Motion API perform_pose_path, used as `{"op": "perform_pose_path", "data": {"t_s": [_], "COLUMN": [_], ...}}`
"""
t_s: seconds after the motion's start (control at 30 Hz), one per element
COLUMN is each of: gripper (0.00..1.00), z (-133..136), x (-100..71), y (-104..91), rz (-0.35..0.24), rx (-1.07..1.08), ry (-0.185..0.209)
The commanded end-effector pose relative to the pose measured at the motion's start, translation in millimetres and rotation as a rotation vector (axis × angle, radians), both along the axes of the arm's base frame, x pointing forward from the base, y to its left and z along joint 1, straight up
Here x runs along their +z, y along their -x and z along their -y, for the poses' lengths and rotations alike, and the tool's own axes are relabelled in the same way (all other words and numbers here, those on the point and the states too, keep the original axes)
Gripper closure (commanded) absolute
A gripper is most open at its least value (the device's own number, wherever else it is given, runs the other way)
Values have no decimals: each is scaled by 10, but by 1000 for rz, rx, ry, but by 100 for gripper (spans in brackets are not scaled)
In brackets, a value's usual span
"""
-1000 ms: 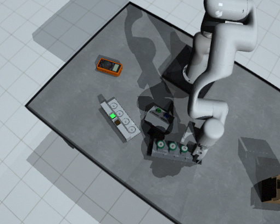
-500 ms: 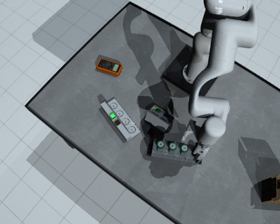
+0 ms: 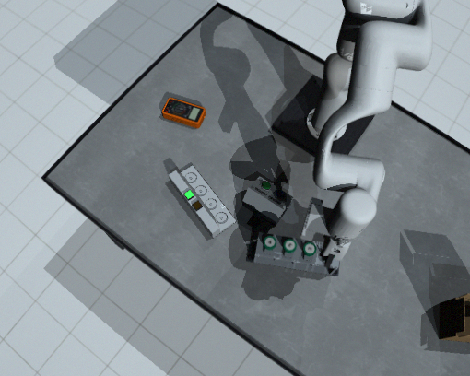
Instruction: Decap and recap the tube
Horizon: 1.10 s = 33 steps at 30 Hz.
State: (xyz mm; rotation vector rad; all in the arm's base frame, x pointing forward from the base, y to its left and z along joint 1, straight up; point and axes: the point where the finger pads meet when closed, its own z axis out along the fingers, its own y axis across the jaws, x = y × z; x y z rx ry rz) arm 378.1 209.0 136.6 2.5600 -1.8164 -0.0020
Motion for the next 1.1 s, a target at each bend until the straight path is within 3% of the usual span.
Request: {"op": "perform_pose_path", "data": {"t_s": [0.0,0.07,0.37,0.6,1.07], "gripper": [54,54,54,54,54], "z": [249,374,800,805,805], "x": [25,25,26,26,-330], "y": [-148,-209,-419,-422,-424], "rz": [6,6,6,6,6], "rx": [279,367,367,367,367], "ry": [-3,-3,-2,-2,-2]}}
